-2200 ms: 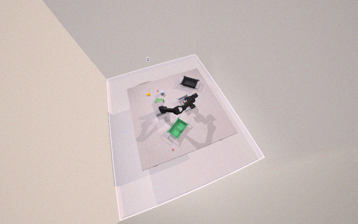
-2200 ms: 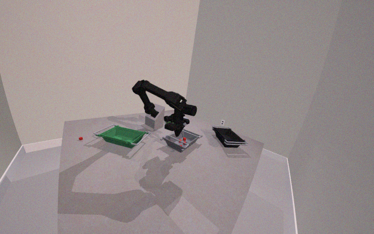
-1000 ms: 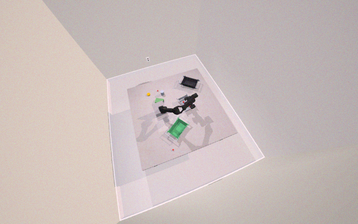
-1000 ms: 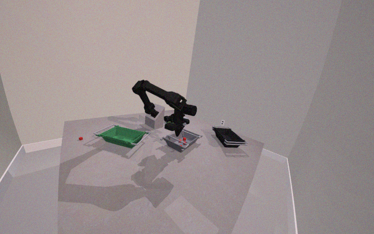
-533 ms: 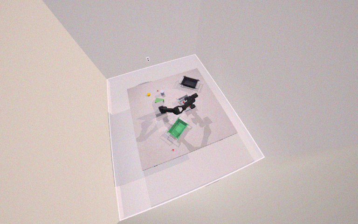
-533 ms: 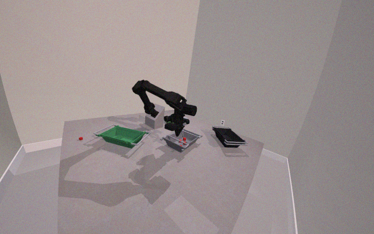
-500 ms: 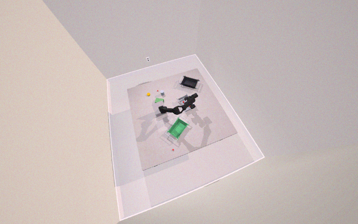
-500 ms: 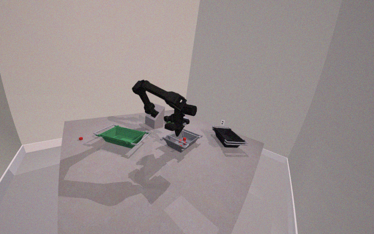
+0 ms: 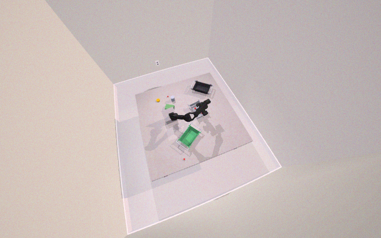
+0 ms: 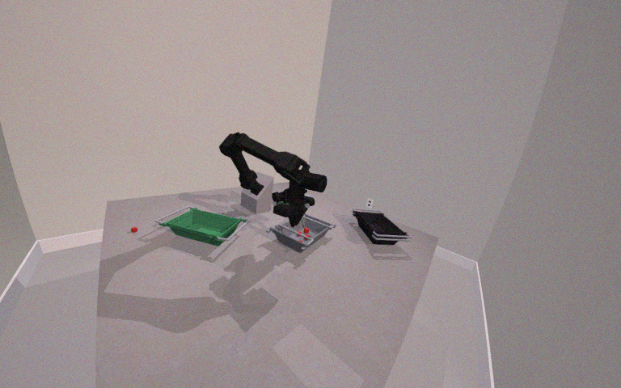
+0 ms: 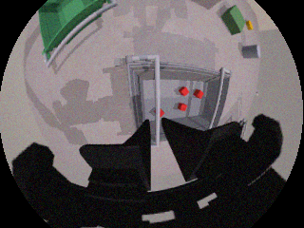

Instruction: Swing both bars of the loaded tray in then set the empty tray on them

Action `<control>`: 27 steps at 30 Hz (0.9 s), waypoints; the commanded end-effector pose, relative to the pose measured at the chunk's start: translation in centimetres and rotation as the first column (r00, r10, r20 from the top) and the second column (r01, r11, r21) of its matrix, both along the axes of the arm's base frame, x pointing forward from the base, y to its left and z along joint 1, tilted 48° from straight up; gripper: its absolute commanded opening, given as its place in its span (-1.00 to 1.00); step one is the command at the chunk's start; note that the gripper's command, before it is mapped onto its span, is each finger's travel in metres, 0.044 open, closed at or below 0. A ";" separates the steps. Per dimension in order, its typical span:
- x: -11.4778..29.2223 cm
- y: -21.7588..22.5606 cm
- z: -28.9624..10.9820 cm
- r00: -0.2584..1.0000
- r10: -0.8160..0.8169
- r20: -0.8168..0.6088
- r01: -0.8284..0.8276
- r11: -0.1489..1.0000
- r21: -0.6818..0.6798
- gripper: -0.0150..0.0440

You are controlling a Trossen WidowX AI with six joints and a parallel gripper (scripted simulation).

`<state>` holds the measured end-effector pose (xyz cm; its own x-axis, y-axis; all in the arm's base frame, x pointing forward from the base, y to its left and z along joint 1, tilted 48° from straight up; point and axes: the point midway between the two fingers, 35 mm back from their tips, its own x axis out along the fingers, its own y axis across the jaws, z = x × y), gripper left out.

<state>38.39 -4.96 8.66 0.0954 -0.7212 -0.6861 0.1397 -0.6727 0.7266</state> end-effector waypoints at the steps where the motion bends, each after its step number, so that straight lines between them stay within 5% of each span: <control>1: 0.0 0.0 0.0 1.000 0.000 0.000 0.000 1.000 0.000 0.13; 11: -5.7 -5.9 6.1 0.994 0.074 -0.084 -0.072 0.997 0.036 1.00; 27: -22.0 -12.0 12.1 0.948 0.208 -0.240 -0.207 0.978 0.027 1.00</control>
<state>20.38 -16.45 20.35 0.0834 -0.6925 -0.7166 0.4041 -0.6338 0.6595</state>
